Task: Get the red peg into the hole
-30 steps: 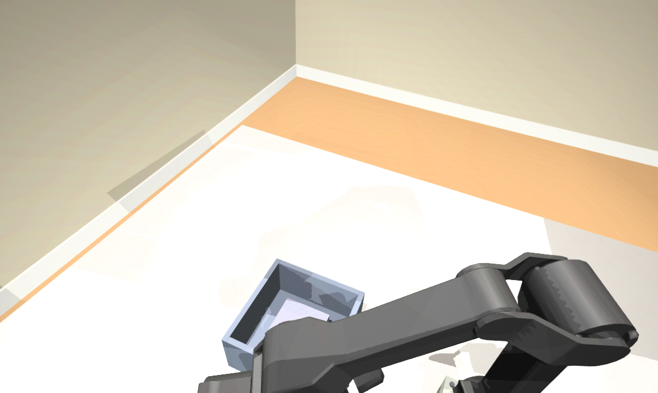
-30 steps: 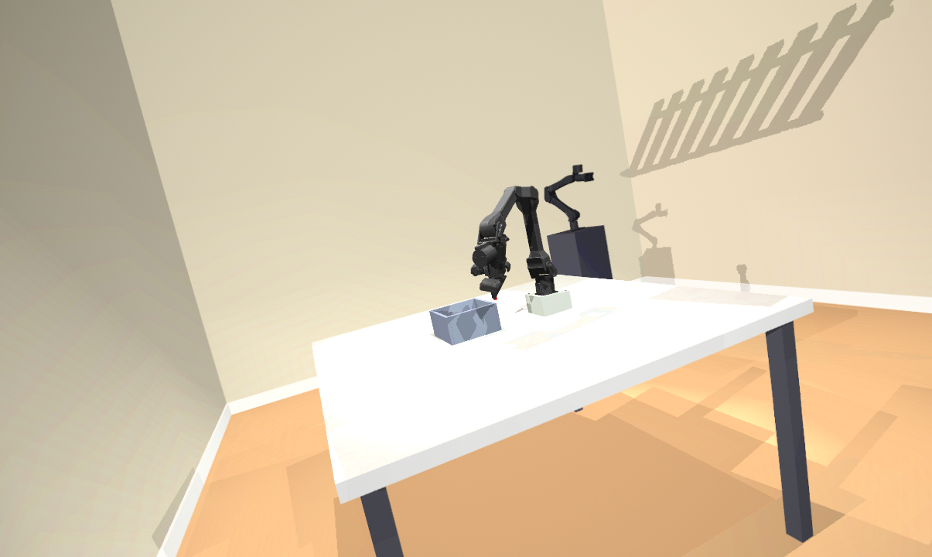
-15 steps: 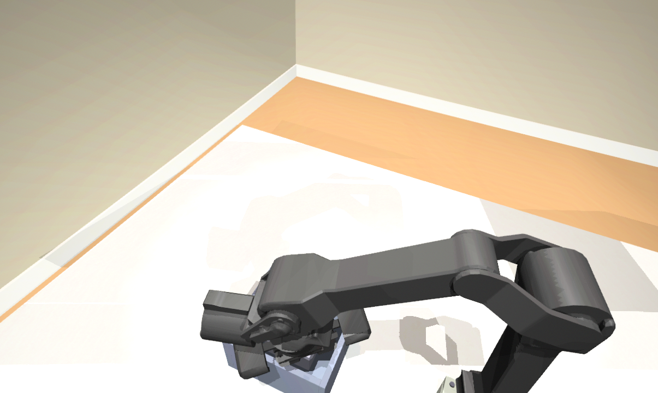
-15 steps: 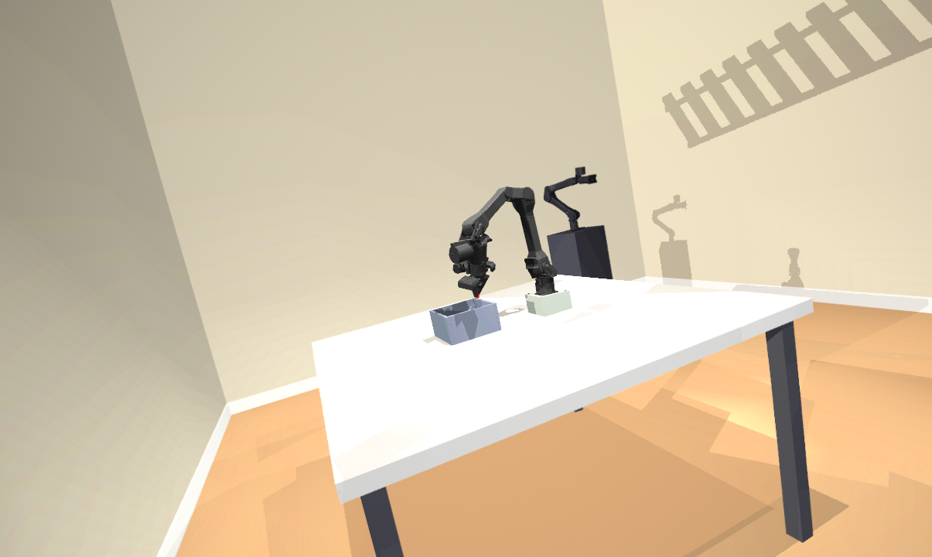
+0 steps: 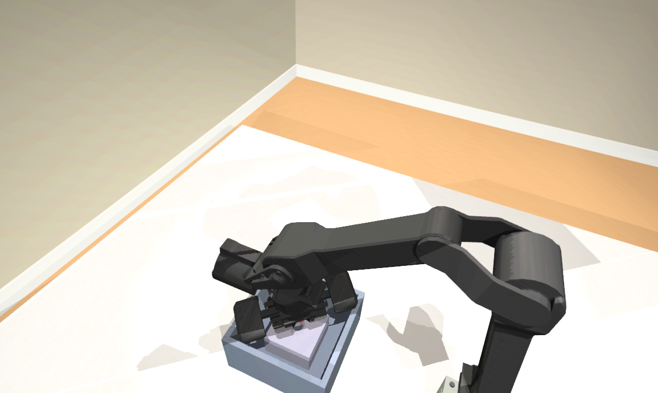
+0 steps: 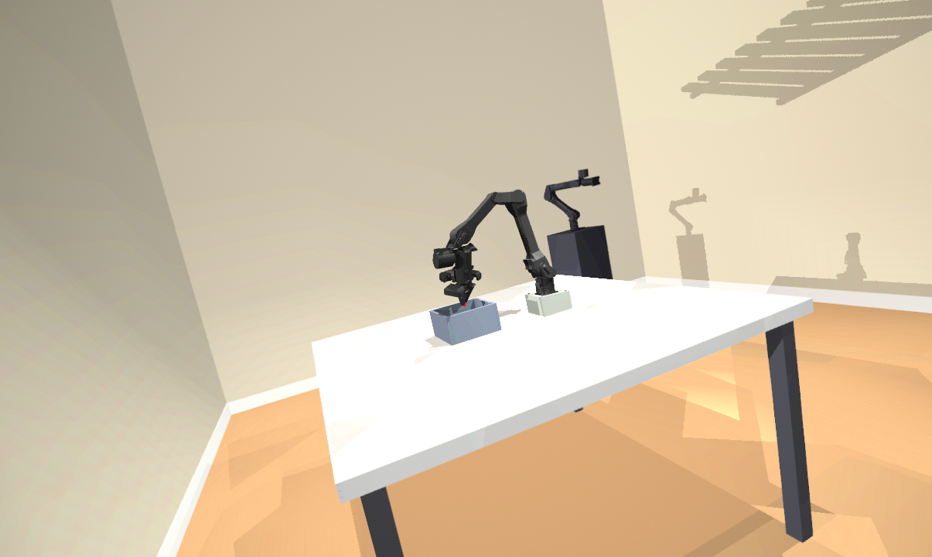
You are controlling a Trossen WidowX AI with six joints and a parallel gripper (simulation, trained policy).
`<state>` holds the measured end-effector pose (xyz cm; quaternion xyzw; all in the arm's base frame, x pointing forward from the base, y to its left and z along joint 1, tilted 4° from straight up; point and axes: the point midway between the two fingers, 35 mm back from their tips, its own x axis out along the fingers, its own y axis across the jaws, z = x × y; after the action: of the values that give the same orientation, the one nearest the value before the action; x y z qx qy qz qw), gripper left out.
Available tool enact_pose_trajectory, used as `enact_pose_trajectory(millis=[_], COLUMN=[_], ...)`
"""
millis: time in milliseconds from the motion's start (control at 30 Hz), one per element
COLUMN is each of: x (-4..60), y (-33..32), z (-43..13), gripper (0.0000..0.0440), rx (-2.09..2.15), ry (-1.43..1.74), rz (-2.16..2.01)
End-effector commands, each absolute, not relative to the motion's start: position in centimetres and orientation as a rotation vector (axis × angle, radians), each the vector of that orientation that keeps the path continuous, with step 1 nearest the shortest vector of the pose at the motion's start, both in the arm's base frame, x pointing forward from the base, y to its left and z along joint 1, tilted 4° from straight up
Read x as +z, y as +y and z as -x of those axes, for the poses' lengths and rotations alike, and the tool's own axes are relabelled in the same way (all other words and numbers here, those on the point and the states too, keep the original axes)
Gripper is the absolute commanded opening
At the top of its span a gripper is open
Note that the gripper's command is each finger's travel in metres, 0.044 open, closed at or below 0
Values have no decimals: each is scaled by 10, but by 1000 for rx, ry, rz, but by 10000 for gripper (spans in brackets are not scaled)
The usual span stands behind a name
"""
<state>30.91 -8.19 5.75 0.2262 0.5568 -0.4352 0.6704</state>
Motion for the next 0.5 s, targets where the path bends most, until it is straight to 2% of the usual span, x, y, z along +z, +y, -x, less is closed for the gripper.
enact_pose_trajectory(millis=[0,133,333,467], x=[48,34,16,15], y=[-90,-93,-96,-103], z=[-315,-316,-317,-323], gripper=[0,14,146,157], rx=[-941,-896,-844,-813], ry=[1269,1307,1360,1367], rz=[-515,-510,-508,-492])
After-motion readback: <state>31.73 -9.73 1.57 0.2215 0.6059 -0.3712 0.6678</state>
